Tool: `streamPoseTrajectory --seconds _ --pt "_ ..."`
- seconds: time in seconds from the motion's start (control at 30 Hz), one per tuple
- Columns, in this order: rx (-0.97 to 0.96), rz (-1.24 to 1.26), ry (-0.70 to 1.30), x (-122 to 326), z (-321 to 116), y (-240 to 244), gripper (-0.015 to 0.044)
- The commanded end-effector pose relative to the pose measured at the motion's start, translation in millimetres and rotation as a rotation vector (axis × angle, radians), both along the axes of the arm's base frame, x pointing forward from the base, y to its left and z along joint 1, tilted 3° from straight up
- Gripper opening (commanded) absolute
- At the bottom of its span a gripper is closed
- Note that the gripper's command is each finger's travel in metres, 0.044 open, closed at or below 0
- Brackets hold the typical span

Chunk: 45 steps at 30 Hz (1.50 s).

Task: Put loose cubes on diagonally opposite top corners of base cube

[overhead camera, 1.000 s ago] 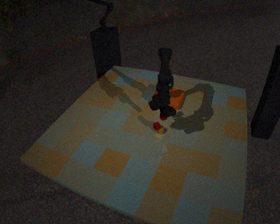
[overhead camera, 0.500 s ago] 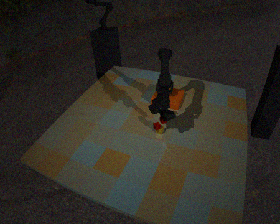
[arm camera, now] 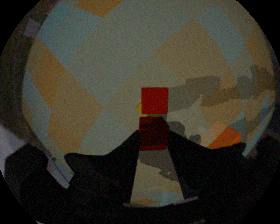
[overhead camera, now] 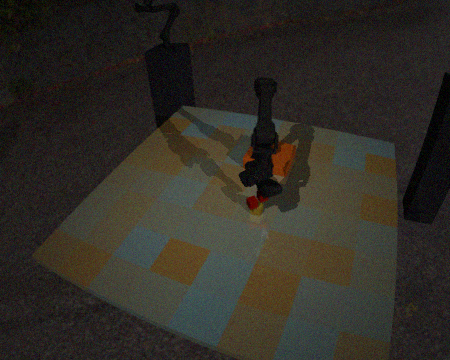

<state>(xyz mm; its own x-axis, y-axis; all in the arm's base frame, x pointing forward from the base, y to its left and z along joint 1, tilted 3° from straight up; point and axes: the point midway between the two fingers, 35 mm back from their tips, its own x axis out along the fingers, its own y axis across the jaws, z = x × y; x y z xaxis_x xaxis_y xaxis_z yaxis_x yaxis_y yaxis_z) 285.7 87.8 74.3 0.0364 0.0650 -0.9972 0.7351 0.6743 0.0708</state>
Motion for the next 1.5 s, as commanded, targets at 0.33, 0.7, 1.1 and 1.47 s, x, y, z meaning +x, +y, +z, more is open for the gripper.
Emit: streamPoseTrajectory --seconds 0.33,0.7,1.1,1.47 --pt "-0.001 -0.004 0.016 -2.5 -17.9 0.6 0.0105" --pt "-0.001 -0.004 0.016 -2.5 -19.3 0.7 0.0105" --pt "-0.001 -0.004 0.016 -2.5 -19.3 0.7 0.0105" --pt "-0.001 -0.004 0.016 -2.5 -19.3 0.7 0.0205"
